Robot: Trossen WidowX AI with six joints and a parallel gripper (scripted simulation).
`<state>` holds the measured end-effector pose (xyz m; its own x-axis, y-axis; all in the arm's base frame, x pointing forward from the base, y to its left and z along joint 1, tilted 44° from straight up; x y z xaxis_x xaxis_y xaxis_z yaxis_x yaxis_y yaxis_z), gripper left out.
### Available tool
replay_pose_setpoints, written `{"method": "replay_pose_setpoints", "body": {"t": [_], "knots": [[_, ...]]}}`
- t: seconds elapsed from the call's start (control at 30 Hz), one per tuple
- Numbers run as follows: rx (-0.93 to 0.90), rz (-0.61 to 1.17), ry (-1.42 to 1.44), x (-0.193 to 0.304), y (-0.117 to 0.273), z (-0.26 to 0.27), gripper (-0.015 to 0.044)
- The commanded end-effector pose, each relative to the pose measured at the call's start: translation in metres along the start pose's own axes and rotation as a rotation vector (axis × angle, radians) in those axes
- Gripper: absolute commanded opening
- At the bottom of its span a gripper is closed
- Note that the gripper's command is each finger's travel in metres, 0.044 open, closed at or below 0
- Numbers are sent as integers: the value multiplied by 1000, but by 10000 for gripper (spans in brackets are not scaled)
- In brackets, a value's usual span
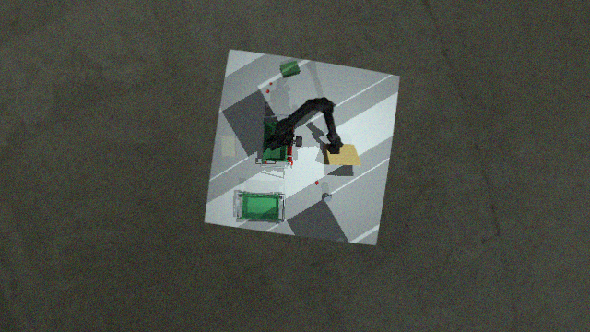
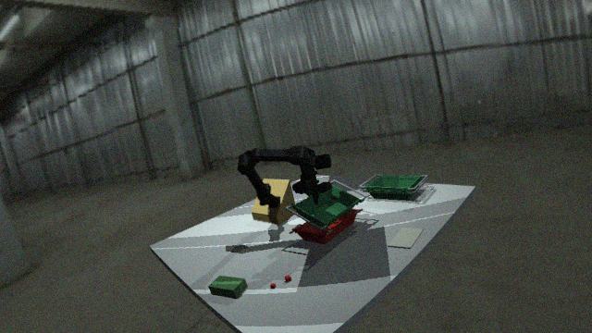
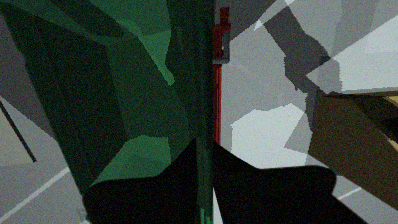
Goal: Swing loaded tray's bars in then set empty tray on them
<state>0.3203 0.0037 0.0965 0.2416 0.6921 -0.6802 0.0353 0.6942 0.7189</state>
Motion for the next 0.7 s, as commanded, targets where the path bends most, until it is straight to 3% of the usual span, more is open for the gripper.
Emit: {"method": "replay_pose_setpoints", "body": {"t": [0.0,0.67], "knots": [[10,-2,2,-1,-4,-5,0],[10,-2,2,-2,-14,-11,0]]}}
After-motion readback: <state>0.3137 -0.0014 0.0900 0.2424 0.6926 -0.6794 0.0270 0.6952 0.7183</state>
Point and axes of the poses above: the point midway between the two fingers, 35 mm back from their tips, its own y axis back along the fingers, its own z axis across the jaws, x = y × z, the point moved 2 cm from there along y, back along the fingers, and after that the axes turned 8 degrees about -y, right-handed, at the moved point
